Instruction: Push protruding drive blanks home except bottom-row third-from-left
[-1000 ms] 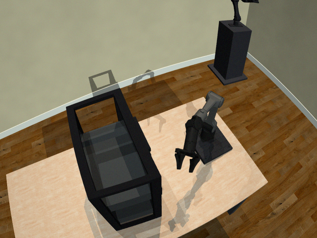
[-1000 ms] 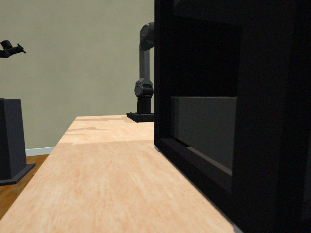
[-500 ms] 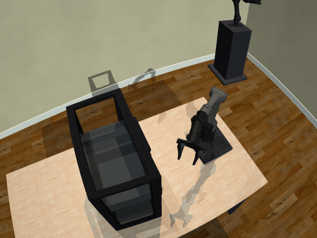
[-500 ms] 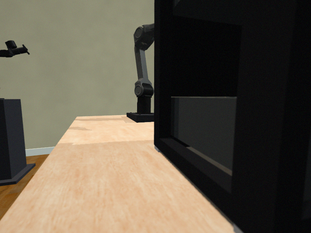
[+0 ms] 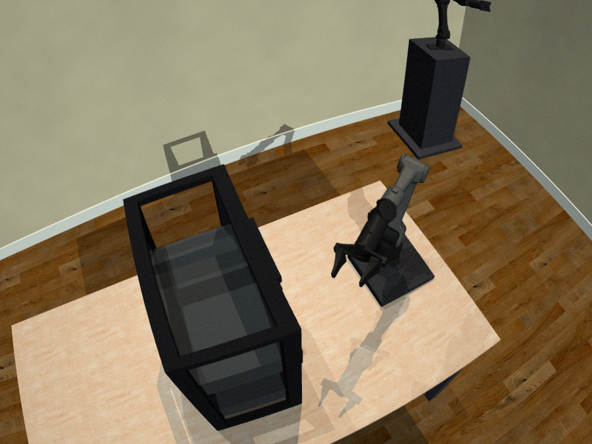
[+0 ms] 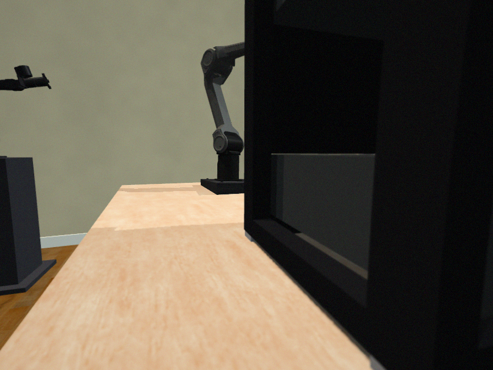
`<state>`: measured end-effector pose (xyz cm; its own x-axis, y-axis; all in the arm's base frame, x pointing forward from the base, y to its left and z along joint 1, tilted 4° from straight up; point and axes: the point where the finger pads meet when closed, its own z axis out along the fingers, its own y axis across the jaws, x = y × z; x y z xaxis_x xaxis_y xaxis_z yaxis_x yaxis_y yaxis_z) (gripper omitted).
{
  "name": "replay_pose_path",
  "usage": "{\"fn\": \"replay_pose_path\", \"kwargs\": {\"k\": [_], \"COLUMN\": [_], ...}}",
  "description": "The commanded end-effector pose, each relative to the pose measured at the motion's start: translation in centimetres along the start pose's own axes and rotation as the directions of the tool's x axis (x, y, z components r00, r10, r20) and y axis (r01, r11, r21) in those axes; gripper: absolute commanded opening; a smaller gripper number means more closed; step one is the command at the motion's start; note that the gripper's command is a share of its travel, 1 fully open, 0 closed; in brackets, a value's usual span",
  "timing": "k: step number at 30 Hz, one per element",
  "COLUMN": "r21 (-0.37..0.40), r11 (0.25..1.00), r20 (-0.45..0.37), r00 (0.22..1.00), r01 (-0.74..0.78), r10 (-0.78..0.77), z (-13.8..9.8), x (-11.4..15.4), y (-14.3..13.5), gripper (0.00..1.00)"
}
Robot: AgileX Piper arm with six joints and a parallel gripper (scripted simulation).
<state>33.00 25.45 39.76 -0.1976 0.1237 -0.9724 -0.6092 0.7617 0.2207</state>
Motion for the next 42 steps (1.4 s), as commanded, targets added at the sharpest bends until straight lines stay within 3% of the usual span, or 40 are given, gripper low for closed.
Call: {"fn": "replay_pose_path", "kwargs": {"k": [1,8,15,18,30,42], "r21": [0.005,0.073,0.112,0.116,0.113,0.071], "r11": [1.0,0.966,0.878,0.862,0.639,0.454], "r20": [0.003,0.086,0.183,0.197,0.363,0.472], "r00": [1.0,0.967,0.878,0.862,0.63,0.431], "r01": [-0.008,-0.248,-0.465,-0.493,-0.761,-0.888], "r10": [0.008,0.241,0.442,0.467,0.687,0.769], "z": [-0.1,-2.7,-5.3,-5.6,-9.9,-12.9], "x": [0.0,-0.2,0.2,0.3,1.9,3.6], "y": [0.0,-1.8,-3.8,-4.1,-7.6,-10.2], "gripper": [1.0,1.0,1.0,1.0,1.0,1.0]}}
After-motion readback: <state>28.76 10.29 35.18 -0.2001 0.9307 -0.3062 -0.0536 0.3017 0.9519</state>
